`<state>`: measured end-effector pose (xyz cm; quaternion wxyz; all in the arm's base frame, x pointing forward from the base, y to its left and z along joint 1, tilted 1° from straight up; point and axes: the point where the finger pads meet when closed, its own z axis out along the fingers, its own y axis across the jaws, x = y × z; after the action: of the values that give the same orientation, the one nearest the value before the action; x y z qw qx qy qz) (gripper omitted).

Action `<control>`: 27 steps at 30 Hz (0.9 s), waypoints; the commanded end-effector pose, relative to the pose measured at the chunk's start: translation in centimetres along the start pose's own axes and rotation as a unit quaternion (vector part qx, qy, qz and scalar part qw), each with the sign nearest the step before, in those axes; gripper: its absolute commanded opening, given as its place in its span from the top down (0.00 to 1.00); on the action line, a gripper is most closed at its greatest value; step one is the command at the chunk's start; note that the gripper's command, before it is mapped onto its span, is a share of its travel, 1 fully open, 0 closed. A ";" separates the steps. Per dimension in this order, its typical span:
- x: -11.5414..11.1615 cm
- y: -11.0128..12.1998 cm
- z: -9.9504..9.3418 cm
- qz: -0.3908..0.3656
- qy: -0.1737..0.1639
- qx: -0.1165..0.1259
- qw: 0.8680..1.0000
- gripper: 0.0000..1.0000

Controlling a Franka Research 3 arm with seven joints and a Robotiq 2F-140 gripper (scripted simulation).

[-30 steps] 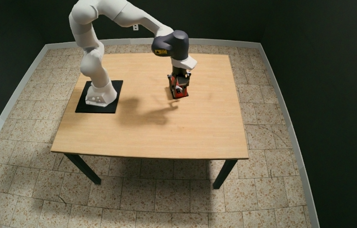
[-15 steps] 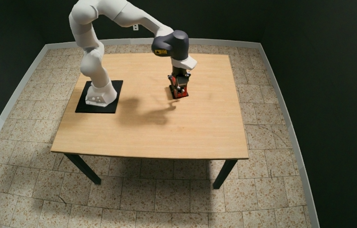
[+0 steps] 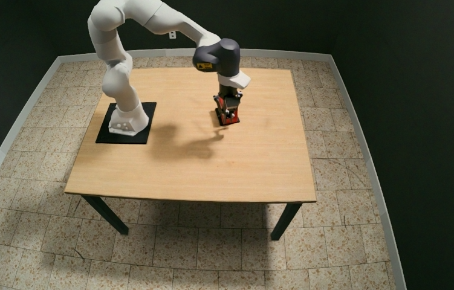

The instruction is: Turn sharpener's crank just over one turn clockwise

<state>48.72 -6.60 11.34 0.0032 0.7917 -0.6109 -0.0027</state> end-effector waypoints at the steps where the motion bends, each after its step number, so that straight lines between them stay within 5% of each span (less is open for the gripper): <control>1: 0.0 0.1 0.2 -0.001 -0.001 0.000 1.000 0.90; 27: 0.1 -0.1 0.0 -0.001 -0.001 0.000 1.000 0.90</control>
<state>48.72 -6.60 11.35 0.0034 0.7917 -0.6109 -0.0030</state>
